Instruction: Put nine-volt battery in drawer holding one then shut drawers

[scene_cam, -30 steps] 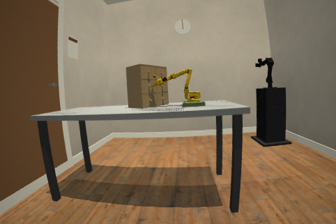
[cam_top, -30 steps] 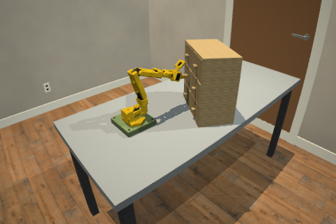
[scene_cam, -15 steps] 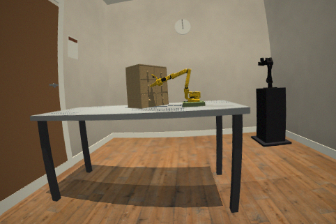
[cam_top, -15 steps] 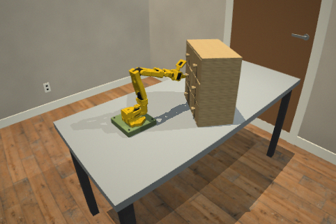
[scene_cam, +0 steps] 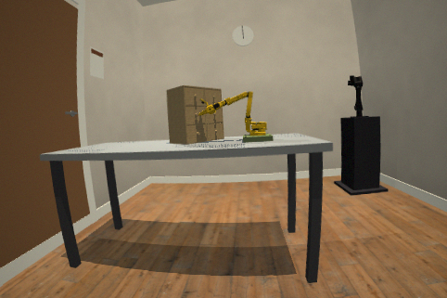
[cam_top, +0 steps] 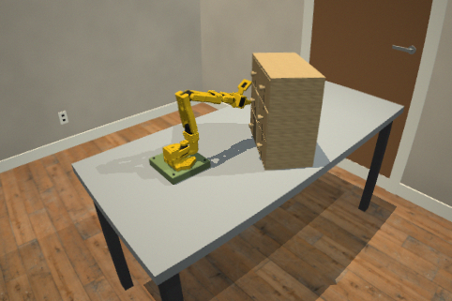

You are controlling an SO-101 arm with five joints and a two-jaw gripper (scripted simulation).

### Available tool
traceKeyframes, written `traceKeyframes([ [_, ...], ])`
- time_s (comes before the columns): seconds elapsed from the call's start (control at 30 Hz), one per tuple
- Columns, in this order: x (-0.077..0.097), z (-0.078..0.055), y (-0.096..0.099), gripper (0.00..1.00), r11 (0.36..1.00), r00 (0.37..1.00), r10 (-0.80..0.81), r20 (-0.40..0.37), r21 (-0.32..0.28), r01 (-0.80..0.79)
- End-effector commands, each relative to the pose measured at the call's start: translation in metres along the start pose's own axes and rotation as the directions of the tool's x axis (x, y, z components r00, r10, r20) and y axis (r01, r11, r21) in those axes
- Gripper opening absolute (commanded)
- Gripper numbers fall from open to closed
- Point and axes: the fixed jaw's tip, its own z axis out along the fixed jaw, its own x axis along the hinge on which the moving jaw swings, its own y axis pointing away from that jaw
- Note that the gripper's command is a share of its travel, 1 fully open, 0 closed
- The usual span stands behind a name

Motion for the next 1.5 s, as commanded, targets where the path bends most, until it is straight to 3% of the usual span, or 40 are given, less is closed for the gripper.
traceKeyframes([
  [0.0,-0.0046,0.0059,0.004,0.0,1.0,1.0,-0.01,0.017,-0.011,0.01],
  [0.77,-0.0015,0.0029,0.0002,0.0,1.0,1.0,0.001,0.002,0.0,-0.001],
  [1.47,-0.0015,0.0029,0.0002,0.14,1.0,1.0,0.001,0.002,0.0,-0.001],
])
